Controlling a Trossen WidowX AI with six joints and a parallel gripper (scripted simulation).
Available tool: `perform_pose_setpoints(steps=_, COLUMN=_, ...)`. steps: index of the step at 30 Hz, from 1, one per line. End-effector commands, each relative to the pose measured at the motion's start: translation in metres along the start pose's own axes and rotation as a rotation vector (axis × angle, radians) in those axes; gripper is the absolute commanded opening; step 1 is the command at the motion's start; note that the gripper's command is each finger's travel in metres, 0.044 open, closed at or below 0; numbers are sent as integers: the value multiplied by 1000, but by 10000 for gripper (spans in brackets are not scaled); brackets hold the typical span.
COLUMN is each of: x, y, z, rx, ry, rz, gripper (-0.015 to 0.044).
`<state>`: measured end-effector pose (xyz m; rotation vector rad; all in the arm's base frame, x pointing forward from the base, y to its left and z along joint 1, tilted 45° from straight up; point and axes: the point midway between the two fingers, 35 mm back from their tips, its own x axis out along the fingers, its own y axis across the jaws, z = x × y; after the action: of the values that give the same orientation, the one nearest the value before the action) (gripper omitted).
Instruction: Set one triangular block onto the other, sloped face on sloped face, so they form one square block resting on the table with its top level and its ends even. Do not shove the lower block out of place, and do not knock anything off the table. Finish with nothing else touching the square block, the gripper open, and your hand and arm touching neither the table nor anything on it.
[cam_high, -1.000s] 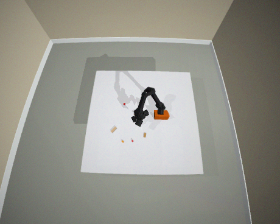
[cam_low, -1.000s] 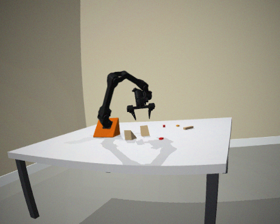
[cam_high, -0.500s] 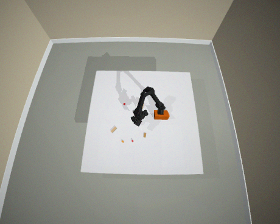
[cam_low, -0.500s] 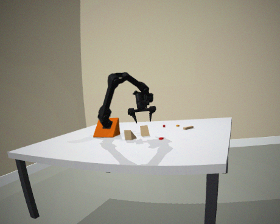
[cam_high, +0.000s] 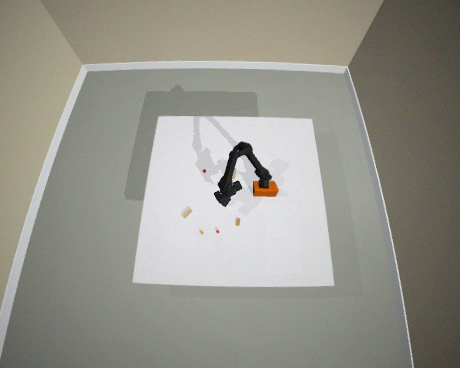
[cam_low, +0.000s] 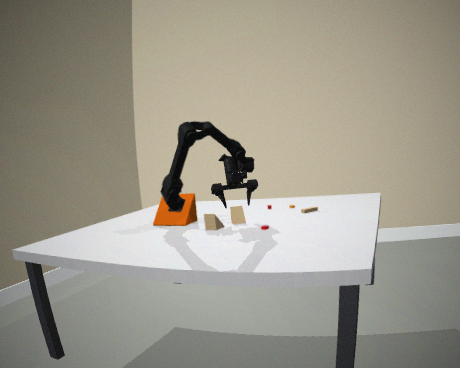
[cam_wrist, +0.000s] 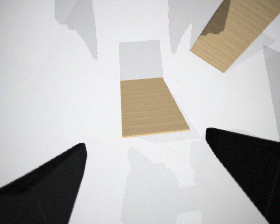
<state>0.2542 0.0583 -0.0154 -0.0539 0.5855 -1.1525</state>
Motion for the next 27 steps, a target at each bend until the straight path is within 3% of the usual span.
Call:
perform_pose_setpoints(steps=1, x=7, y=0, z=1, rx=-2, ry=-4, rz=4, gripper=440)
perform_pose_setpoints(steps=27, x=49, y=-4, z=5, rx=2, ry=-20, rz=-6, gripper=440)
